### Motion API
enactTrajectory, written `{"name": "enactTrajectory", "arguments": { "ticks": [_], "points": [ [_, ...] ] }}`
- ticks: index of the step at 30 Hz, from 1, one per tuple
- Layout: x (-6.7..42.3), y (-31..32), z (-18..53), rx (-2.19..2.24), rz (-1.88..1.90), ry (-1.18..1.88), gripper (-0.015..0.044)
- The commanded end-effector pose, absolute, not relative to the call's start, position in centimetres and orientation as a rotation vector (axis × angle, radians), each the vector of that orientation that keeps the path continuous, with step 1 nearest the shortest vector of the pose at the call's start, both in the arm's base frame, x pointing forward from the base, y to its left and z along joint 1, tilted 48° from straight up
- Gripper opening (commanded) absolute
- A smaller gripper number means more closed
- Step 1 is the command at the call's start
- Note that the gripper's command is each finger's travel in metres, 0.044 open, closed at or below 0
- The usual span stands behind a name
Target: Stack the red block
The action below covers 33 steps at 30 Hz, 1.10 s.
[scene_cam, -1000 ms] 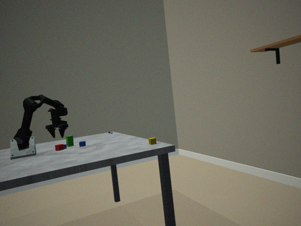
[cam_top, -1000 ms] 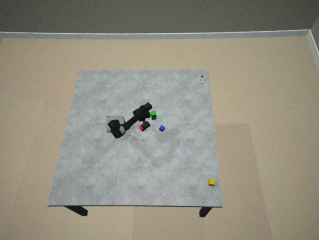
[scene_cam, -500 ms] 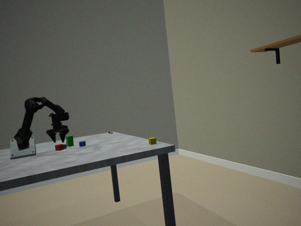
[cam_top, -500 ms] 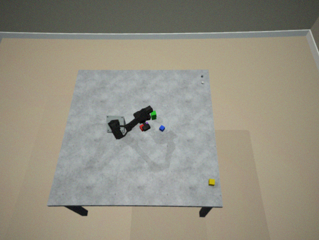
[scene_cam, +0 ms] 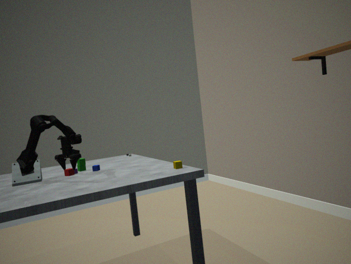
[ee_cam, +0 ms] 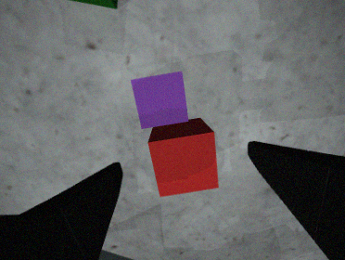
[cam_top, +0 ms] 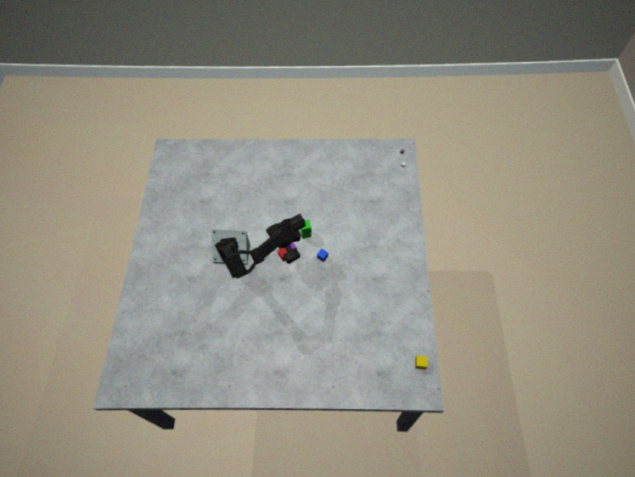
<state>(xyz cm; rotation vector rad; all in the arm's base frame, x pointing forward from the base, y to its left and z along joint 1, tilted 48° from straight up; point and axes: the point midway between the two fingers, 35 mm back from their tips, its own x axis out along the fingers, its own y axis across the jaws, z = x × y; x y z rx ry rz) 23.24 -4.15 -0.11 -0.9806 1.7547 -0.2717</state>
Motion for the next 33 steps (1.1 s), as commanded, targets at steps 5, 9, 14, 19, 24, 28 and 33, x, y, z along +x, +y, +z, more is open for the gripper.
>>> {"name": "enactTrajectory", "arguments": {
  "ticks": [5,9,14,19,24,28,33],
  "points": [
    [22.9,-5.3,-1.1,-0.989,-0.27,1.763,0.044],
    [22.8,-5.8,-1.5,-0.99,-0.271,1.763,0.044],
    [22.7,-6.2,-1.9,-0.99,-0.272,1.763,0.044],
    [22.7,-6.2,-1.9,-0.99,-0.272,1.763,0.044],
    [22.7,-6.2,-1.9,-0.99,-0.272,1.763,0.044],
    [22.7,-6.2,-1.9,-0.99,-0.272,1.763,0.044],
    [22.7,-6.1,-1.8,-0.99,-0.272,1.763,0.0361]
  ]
}}
